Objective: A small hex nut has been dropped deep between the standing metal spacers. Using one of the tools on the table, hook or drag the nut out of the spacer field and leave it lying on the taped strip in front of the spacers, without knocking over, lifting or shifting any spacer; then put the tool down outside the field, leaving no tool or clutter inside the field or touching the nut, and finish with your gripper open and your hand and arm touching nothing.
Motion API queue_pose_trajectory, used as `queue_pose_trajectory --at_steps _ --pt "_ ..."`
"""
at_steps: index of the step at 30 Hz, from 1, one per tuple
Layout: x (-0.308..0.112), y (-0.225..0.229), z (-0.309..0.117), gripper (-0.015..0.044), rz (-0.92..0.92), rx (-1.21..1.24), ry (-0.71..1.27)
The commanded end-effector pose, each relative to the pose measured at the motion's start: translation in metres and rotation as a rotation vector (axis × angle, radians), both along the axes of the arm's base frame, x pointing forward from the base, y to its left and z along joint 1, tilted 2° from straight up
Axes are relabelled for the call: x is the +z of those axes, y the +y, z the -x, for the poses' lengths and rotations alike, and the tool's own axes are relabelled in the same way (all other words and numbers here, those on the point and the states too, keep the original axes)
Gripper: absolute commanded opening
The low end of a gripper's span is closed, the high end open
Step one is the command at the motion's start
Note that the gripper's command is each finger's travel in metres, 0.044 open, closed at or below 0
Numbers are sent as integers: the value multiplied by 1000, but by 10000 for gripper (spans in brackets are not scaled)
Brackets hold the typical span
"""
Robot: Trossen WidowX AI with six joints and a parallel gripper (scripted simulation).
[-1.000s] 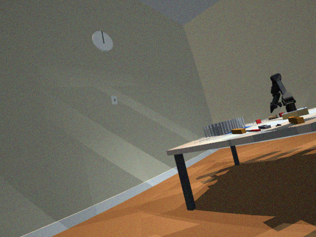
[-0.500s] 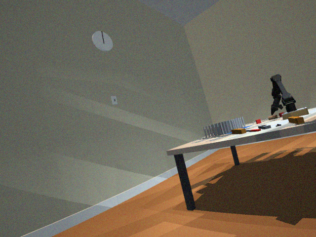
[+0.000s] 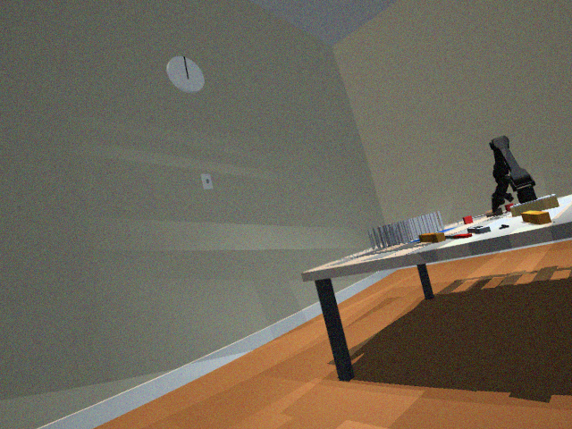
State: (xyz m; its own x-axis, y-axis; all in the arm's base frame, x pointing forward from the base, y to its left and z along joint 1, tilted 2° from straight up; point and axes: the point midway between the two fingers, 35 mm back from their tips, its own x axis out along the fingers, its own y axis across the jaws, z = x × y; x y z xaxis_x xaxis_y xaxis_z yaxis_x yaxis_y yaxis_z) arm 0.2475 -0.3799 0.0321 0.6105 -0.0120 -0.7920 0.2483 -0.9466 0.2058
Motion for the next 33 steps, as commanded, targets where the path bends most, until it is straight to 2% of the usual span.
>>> queue_pose_trajectory --at_steps 1,4,7,15,21,33 --pt "-9 1 0 280 -6 2 2" --pt "-11 1 0 280 -6 2 2" --pt "-11 1 0 201 -6 2 2" --pt "-11 1 0 148 -6 2 2" --pt "17 -4 -1 0 -5 2 2" --pt "97 -4 2 0 0 4 2"
